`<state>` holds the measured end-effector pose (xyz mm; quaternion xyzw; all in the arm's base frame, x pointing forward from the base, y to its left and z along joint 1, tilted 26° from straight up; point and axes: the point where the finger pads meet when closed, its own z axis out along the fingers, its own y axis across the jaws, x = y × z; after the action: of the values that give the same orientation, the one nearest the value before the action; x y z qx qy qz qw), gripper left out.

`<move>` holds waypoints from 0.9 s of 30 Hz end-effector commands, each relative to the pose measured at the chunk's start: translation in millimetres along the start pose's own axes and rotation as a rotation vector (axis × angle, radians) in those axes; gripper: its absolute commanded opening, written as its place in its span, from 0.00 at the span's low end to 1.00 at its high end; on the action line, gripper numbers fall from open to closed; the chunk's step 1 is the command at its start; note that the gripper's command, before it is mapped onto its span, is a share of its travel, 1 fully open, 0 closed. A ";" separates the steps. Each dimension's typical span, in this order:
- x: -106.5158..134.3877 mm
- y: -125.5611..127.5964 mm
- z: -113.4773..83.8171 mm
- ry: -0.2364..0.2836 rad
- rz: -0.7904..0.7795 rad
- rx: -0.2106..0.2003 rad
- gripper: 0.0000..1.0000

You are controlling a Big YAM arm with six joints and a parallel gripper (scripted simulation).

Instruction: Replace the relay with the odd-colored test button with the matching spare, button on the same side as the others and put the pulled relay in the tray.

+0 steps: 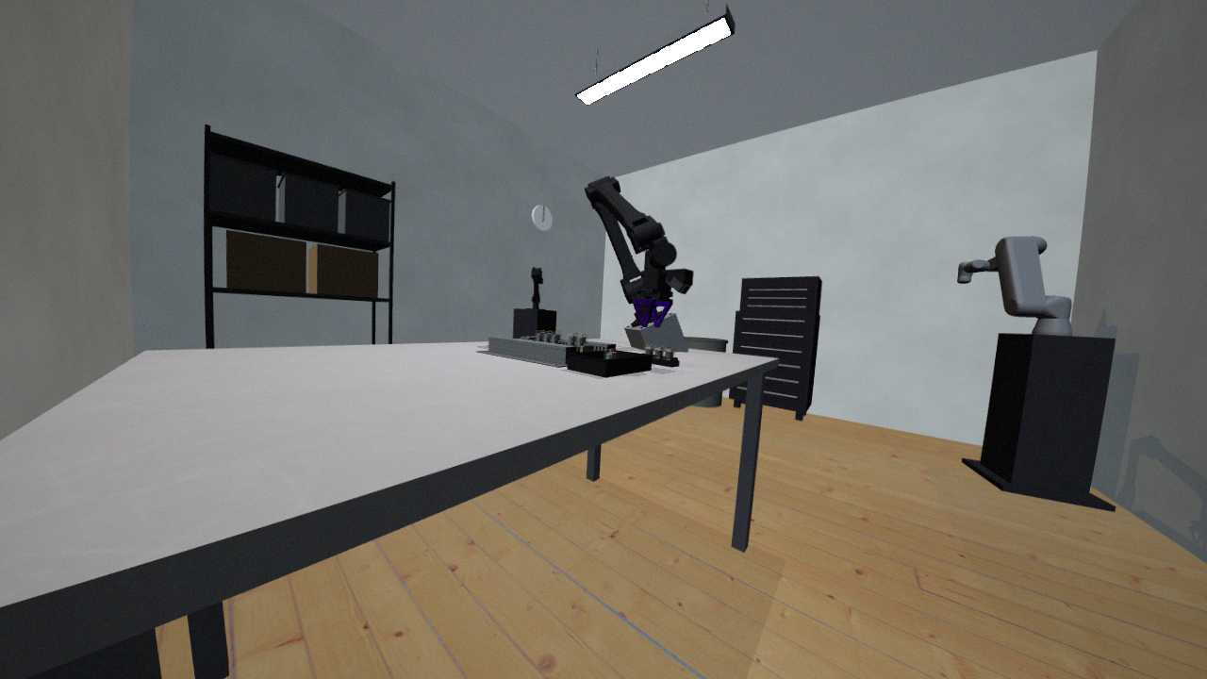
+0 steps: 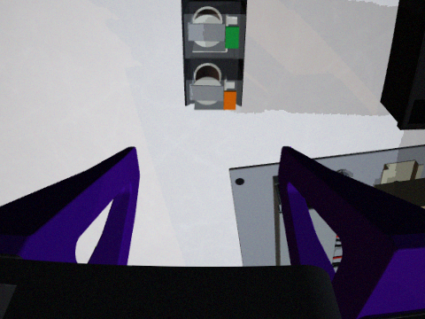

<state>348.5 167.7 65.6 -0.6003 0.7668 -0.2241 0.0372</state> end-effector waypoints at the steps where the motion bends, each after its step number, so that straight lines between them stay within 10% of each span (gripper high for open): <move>1: -13.1 -19.8 -11.3 -0.038 0.014 0.029 0.59; 27: -3.2 -5.2 -3.2 -0.003 -0.009 -0.002 0.59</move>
<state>353.3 171.3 68.6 -0.5994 0.7673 -0.2242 0.0417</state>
